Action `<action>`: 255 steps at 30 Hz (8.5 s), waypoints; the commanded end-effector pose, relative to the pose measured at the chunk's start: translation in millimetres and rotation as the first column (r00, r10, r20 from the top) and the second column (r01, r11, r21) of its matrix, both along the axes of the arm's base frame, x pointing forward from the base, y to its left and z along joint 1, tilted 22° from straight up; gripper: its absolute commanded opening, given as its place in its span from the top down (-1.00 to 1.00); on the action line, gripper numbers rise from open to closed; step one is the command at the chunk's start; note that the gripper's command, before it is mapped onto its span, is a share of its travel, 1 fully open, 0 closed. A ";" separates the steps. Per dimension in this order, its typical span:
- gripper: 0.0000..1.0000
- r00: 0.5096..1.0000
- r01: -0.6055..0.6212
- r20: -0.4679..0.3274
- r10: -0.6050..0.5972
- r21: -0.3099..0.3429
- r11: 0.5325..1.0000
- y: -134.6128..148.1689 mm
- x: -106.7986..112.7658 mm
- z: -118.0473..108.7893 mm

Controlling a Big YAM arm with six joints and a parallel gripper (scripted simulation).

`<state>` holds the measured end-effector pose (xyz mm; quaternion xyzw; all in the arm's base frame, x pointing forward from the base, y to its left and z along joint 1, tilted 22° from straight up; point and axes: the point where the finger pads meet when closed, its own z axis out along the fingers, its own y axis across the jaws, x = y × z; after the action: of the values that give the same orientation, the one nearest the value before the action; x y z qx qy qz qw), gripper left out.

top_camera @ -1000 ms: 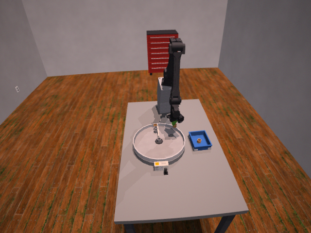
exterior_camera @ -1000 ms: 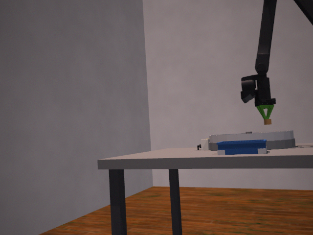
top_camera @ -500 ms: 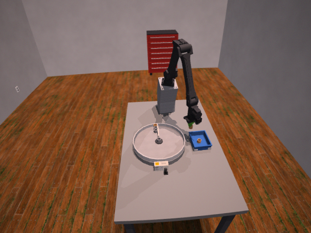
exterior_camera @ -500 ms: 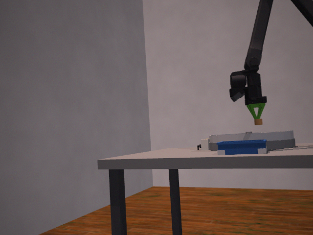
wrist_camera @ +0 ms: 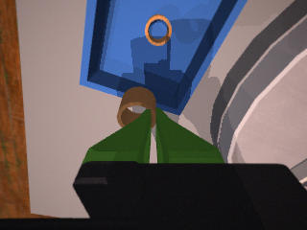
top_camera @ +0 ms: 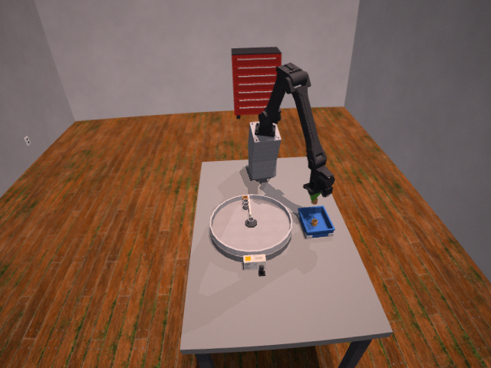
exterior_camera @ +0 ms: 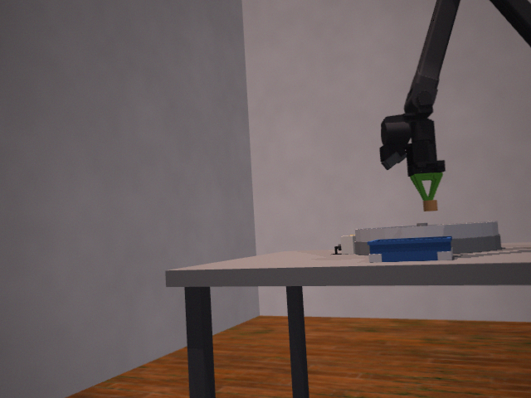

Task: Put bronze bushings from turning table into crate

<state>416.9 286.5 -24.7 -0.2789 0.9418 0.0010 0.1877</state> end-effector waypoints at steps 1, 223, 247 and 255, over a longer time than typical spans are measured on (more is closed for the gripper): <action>1.00 0.999 0.022 0.031 -0.023 0.033 0.999 10.9 12.7 17.4; 1.00 1.000 0.013 0.019 -0.014 0.016 1.000 13.8 51.8 -96.7; 0.72 1.000 0.013 0.019 -0.014 0.016 1.000 13.8 51.8 -96.7; 0.72 1.000 0.014 0.019 -0.014 0.016 1.000 13.7 51.8 -96.7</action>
<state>456.8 299.7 -125.7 -0.2714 0.9438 0.0022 0.1887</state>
